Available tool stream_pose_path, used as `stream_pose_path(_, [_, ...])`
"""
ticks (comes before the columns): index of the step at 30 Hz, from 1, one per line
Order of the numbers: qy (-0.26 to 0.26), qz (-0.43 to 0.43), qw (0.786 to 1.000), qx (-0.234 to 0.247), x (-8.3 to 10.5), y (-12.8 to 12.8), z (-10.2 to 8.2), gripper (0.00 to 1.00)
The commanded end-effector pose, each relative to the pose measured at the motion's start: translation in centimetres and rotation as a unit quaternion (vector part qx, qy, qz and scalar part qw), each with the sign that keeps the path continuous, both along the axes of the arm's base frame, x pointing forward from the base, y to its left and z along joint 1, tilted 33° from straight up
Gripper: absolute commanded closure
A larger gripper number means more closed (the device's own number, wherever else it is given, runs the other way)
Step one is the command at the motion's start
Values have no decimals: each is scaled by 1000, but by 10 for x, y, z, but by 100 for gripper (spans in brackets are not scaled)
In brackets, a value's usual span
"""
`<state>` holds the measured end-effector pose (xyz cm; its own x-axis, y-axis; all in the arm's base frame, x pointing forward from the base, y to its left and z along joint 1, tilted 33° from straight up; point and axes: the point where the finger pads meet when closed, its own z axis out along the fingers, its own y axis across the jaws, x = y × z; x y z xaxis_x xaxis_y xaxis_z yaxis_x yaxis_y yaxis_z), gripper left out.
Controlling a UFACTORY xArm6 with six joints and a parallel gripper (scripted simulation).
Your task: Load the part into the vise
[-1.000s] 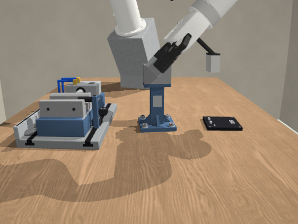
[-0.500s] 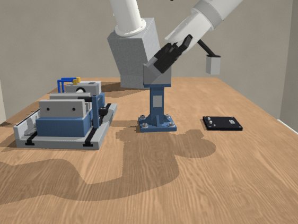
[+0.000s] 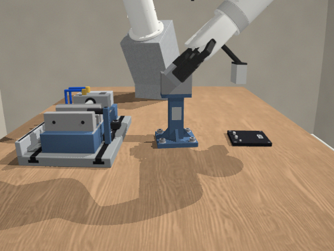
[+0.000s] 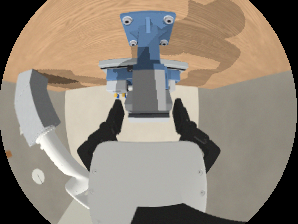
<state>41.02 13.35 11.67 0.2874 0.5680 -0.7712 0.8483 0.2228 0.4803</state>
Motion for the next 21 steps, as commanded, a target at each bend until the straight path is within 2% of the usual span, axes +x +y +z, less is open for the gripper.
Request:
stream_pose_path(1, [-1, 0, 1000, 1, 0, 1, 1, 11])
stream_pose_path(5, [-1, 0, 1000, 1, 0, 1, 1, 11])
stream_pose_path(6, [-1, 0, 1000, 1, 0, 1, 1, 100])
stream_pose_path(21, [-1, 0, 1000, 1, 0, 1, 1, 100])
